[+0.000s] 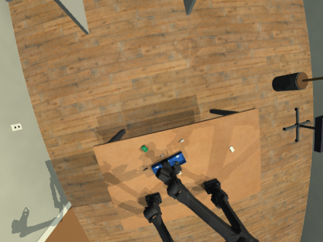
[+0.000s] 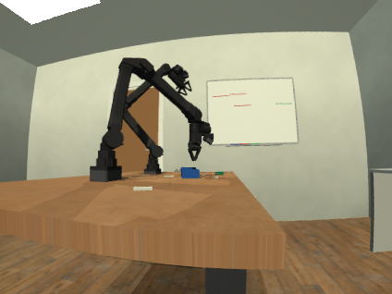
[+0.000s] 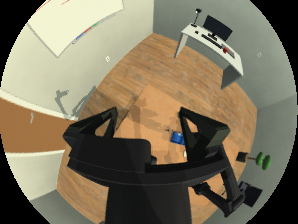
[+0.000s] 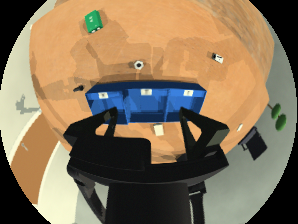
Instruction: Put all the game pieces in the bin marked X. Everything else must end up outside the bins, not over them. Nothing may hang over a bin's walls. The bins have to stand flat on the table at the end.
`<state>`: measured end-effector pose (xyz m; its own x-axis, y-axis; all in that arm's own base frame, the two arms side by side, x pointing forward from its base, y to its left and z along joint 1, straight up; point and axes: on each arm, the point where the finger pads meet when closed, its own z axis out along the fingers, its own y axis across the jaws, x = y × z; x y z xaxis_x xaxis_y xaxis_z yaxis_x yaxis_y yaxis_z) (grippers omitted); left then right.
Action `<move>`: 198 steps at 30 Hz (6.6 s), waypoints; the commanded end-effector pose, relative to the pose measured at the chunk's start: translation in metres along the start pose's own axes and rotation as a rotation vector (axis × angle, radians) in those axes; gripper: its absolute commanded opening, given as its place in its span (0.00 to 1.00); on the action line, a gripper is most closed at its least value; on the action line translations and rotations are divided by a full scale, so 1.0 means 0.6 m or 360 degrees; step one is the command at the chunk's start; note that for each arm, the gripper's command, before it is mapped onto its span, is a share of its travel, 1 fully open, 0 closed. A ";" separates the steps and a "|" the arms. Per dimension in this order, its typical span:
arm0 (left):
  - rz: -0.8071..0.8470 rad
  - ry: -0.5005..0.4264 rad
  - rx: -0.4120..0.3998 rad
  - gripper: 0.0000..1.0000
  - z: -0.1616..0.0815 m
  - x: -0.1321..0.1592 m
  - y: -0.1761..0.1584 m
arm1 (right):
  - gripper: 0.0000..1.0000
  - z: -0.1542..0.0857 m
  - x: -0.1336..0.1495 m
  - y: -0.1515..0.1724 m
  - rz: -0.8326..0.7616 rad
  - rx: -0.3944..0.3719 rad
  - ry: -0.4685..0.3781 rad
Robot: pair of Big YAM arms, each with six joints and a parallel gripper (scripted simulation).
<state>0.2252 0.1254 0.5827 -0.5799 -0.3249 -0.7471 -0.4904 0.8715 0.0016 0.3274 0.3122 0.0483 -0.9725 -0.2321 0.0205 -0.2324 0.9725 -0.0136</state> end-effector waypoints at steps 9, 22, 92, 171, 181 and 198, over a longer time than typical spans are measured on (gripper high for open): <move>-0.0013 -0.0069 -0.0012 1.00 -0.040 -0.009 0.006 | 1.00 -0.225 -0.033 0.006 -0.0002 -0.0081 -0.0132; -0.0013 -0.0069 -0.0012 1.00 -0.040 -0.009 0.006 | 1.00 -0.236 -0.017 0.007 -0.0002 -0.0051 -0.0084; -0.0013 -0.0069 -0.0012 1.00 -0.040 -0.009 0.006 | 0.39 0.021 0.214 -0.059 -0.0330 -0.0034 -0.0062; -0.0013 -0.0069 -0.0012 1.00 -0.040 -0.009 0.006 | 0.20 0.133 0.209 -0.042 -0.0330 -0.0039 -0.0069; -0.0013 -0.0069 -0.0012 1.00 -0.040 -0.009 0.006 | 0.20 0.084 0.200 -0.026 -0.0331 -0.0063 -0.0106; -0.0013 -0.0069 -0.0012 1.00 -0.040 -0.009 0.006 | 0.20 0.005 0.202 -0.027 -0.0331 -0.0067 -0.0113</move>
<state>0.2252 0.1254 0.5827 -0.5799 -0.3249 -0.7471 -0.4904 0.8715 0.0016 0.2049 0.2498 0.0280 -0.9033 -0.4288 -0.0112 -0.4289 0.9033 0.0057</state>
